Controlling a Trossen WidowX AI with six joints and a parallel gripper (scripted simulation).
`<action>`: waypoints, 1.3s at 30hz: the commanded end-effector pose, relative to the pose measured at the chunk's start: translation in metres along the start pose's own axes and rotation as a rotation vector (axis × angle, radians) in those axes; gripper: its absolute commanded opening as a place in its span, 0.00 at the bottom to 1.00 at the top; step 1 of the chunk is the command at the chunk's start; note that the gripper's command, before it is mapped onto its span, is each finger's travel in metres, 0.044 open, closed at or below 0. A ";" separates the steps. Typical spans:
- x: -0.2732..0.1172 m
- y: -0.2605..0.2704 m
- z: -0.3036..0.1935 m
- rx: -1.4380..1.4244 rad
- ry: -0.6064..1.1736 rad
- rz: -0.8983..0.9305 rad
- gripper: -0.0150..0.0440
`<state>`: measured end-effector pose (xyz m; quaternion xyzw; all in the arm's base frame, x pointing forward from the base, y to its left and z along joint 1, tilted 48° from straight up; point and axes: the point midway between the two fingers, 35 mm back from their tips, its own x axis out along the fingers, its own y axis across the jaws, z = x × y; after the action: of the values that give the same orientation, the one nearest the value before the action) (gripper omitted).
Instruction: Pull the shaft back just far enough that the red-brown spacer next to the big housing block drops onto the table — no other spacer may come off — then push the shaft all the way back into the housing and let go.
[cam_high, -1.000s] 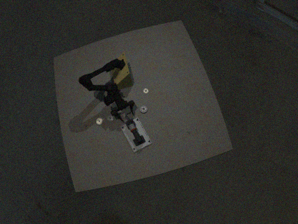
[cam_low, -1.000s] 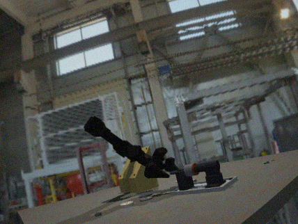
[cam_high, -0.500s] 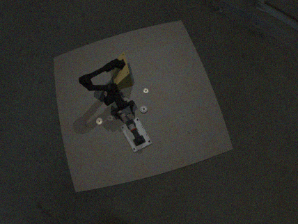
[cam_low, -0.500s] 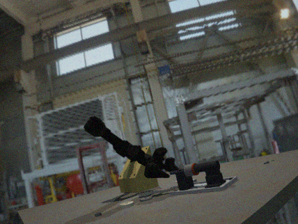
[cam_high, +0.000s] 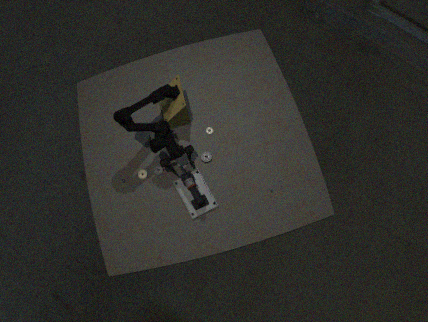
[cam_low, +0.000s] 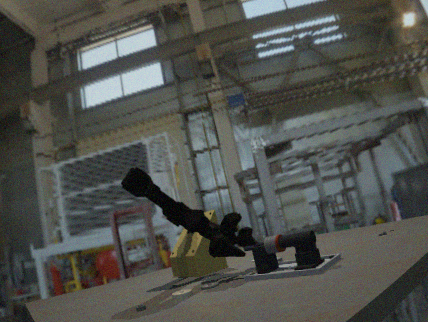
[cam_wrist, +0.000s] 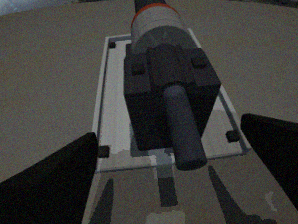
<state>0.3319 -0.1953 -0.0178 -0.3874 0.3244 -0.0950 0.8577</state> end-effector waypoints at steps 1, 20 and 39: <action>0.008 -0.003 0.003 0.000 -0.005 -0.011 1.00; 0.014 -0.003 0.003 0.000 -0.005 -0.011 1.00; 0.014 -0.004 0.003 0.000 -0.005 -0.011 1.00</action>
<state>0.3428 -0.2013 -0.0218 -0.3893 0.3216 -0.0966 0.8577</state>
